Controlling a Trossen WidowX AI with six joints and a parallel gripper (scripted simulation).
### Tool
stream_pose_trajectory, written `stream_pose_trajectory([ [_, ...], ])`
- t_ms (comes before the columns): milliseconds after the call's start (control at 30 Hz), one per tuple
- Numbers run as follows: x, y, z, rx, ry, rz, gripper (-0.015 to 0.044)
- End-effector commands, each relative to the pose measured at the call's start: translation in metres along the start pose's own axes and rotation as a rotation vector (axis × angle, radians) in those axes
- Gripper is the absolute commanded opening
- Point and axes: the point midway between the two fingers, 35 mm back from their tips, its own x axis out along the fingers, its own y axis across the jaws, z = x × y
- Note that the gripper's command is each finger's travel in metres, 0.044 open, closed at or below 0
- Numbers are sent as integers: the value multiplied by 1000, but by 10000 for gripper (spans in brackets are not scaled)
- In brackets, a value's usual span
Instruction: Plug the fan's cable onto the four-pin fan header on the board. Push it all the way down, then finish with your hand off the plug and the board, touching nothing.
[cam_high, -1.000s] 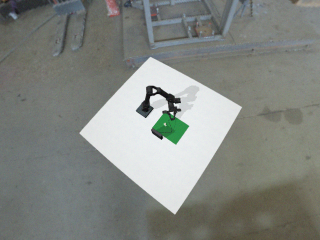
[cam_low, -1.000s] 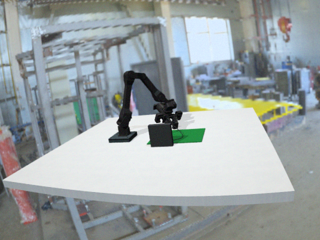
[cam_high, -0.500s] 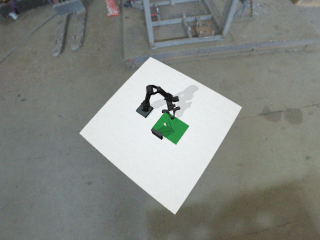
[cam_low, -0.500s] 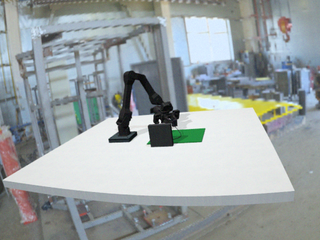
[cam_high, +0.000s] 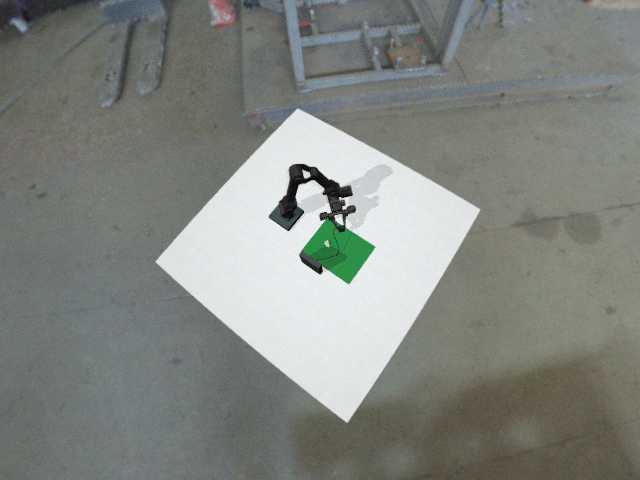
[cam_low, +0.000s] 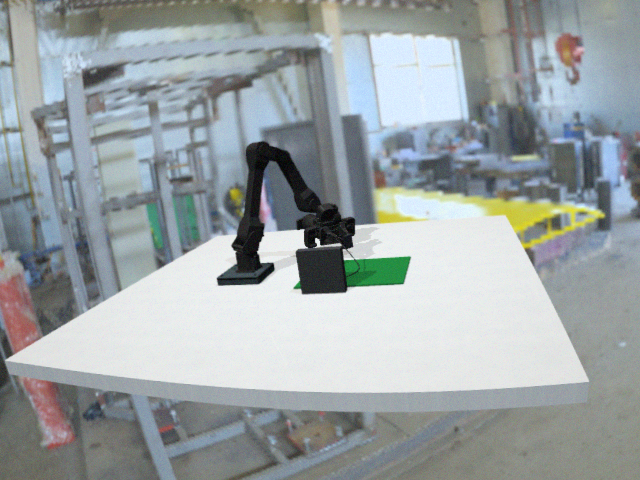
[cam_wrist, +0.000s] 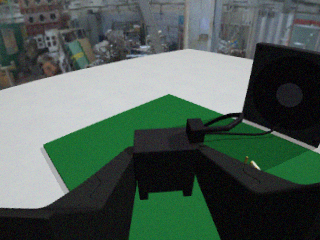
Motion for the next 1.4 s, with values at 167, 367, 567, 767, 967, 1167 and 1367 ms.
stream_pose_trajectory([
  [167,0,1,2,-4,7,-2,0],
  [367,-1,1,7,3,2,-1,0],
  [567,-1,1,7,3,2,-1,0],
  [767,0,0,3,6,2,0,0],
  [967,2,-1,-2,7,2,0,0],
  [1167,2,-1,-7,7,2,0,0],
  [1367,3,-1,-11,7,2,0,0],
])
